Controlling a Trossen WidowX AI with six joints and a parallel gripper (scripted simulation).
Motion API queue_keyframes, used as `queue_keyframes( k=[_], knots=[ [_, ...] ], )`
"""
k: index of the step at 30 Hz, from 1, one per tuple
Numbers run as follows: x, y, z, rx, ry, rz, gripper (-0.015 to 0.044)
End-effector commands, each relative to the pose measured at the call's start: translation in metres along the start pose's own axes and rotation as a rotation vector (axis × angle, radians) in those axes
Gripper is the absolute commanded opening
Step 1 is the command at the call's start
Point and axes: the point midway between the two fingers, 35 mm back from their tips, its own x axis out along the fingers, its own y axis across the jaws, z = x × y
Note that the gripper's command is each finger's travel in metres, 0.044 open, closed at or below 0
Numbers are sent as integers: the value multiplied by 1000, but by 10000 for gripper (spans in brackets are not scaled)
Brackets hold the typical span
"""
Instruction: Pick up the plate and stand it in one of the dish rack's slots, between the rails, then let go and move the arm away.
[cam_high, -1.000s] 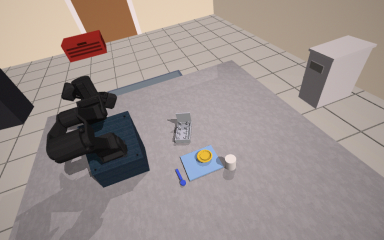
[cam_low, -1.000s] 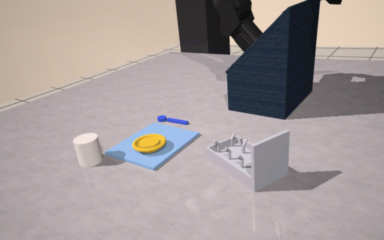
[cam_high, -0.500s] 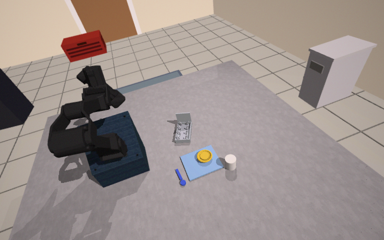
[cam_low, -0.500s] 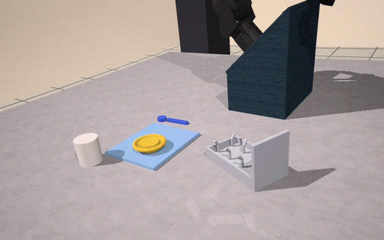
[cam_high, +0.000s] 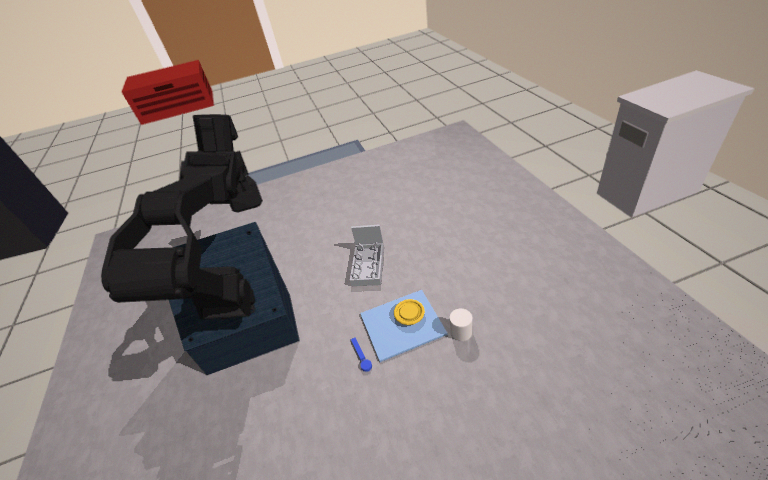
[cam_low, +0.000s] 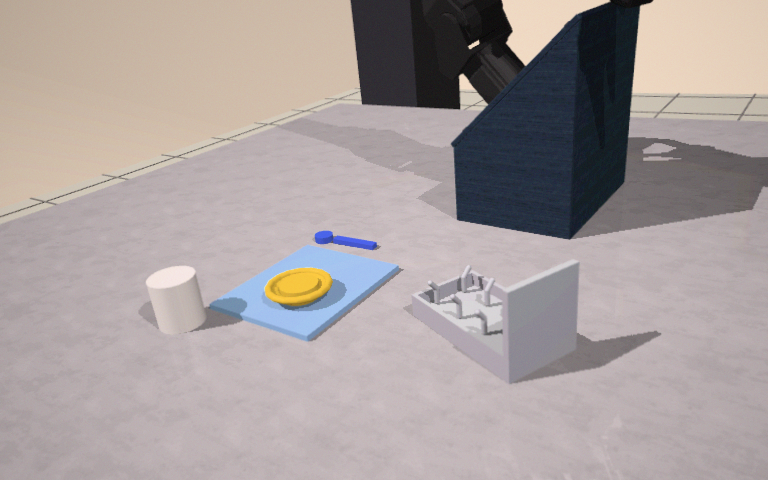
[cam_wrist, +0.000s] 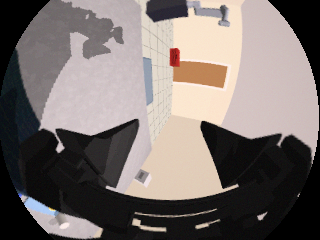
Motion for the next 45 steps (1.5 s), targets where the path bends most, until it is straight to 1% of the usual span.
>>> queue_keyframes(
  k=[1, 22, 45],
  knots=[
    [0, 1, -17, 116, 43, 36, 400],
    [-18, 25, -106, 767, 301, 199, 400],
    [-65, 73, -187, 1412, 634, 296, 400]
  ],
)
